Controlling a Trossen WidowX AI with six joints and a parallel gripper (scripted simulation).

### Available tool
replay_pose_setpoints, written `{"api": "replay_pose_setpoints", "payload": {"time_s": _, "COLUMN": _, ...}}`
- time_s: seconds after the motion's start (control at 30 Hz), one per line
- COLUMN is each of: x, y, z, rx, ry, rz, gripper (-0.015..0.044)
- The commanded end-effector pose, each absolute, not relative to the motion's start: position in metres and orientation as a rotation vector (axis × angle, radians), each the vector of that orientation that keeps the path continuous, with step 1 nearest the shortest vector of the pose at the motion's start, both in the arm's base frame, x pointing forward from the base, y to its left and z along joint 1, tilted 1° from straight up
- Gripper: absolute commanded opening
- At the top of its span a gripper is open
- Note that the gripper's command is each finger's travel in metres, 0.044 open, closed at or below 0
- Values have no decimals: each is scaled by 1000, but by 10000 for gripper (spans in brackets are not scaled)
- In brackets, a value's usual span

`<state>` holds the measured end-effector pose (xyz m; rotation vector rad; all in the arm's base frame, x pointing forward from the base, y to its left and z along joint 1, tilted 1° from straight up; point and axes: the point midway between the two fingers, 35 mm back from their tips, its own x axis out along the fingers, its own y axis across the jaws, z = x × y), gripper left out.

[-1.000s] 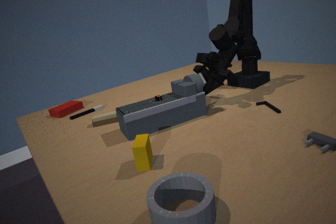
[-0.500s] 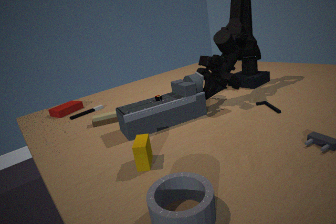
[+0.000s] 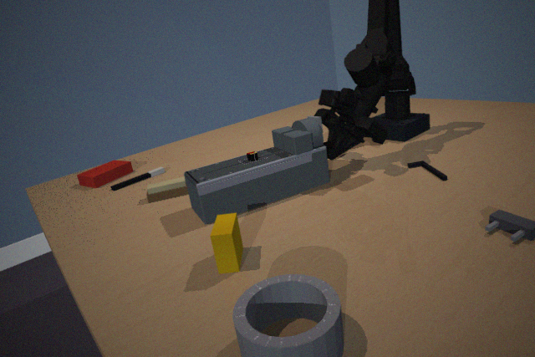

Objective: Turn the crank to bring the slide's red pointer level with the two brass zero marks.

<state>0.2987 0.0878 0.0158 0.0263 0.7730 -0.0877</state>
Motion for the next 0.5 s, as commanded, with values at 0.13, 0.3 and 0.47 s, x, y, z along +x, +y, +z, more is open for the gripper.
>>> {"api": "replay_pose_setpoints", "payload": {"time_s": 0.13, "x": 300, "y": 99, "z": 17, "rx": 31, "ry": 777, "rz": -64, "gripper": 0}}
{"api": "replay_pose_setpoints", "payload": {"time_s": 0.3, "x": 300, "y": 100, "z": 18, "rx": 32, "ry": 777, "rz": -64, "gripper": 0}}
{"api": "replay_pose_setpoints", "payload": {"time_s": 0.47, "x": 300, "y": 102, "z": 19, "rx": 32, "ry": 777, "rz": -64, "gripper": 0}}
